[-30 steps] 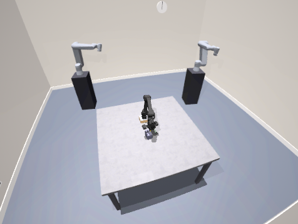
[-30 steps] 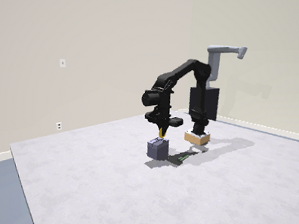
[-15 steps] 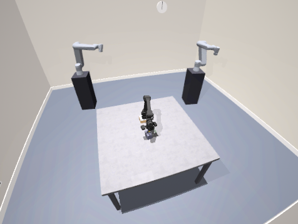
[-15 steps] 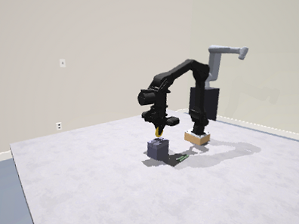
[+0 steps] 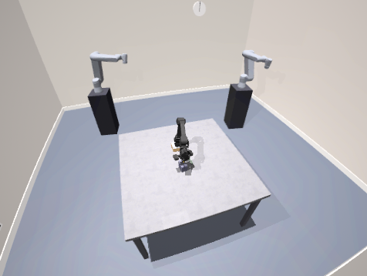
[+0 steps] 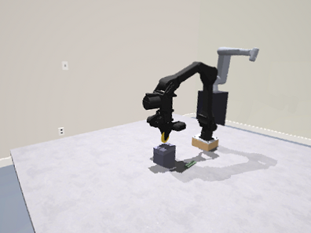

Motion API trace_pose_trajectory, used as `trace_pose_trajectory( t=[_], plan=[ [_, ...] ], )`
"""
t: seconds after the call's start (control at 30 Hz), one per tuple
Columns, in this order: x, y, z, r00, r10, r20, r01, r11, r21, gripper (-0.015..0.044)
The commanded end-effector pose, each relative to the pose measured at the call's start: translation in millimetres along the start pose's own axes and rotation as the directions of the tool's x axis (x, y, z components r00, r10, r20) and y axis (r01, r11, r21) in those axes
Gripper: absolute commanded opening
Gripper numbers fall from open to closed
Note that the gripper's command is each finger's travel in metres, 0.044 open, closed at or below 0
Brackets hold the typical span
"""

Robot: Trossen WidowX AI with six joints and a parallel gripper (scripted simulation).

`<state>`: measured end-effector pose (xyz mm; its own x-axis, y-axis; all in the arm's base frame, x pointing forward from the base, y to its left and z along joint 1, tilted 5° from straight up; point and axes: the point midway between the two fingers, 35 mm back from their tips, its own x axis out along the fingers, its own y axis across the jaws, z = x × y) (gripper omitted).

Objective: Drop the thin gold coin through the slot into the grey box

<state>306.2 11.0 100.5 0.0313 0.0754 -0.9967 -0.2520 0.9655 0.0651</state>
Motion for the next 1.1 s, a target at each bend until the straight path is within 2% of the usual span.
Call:
trace_pose_trajectory(
  t=[0.0,1.07],
  plan=[
    [-1.8,-0.7,1.4,1.0,-0.001,0.002,0.001,1.0,-0.011,0.0],
    [7.0,0.5,-0.9,1.0,0.0,0.0,0.0,1.0,0.004,0.0]
  ],
)
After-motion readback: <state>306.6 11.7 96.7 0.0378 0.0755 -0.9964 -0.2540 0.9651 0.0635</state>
